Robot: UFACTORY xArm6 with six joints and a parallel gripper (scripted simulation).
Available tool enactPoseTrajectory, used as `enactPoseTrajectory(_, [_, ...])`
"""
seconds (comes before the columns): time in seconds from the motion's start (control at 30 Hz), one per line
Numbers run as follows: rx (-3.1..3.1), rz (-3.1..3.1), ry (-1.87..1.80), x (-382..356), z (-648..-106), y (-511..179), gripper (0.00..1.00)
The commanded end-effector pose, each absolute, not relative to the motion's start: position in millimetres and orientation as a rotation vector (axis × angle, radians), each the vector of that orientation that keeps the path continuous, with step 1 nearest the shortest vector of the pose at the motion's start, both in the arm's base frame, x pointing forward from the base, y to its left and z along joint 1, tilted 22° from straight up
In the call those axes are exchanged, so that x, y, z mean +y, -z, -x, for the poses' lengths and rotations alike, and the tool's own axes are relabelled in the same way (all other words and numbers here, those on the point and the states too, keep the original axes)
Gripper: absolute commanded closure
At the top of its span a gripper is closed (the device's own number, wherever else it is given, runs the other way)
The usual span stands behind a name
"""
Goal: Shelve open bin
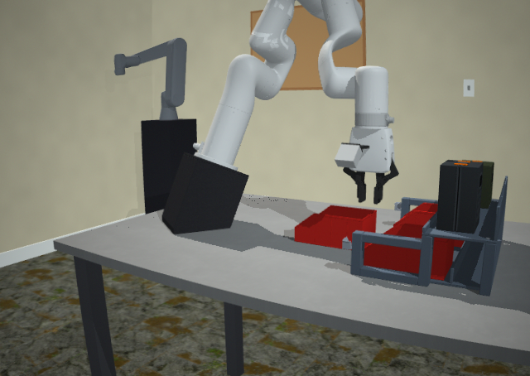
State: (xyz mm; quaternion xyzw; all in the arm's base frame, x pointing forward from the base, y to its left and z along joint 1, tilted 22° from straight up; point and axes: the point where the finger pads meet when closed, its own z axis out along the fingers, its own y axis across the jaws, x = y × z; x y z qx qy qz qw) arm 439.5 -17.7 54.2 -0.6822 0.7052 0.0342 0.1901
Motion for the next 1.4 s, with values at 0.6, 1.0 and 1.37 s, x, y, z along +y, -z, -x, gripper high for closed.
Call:
enactPoseTrajectory(0.6, [1.980, 1.916, -0.091, -15.1, -443.3, -46.1, 0.67])
enactPoseTrajectory(1.0, [1.980, 1.916, -0.091, -12.2, -445.6, -37.0, 0.67])
enactPoseTrajectory(1.37, [1.980, 1.916, -0.091, -10.4, -447.0, -31.6, 0.67])
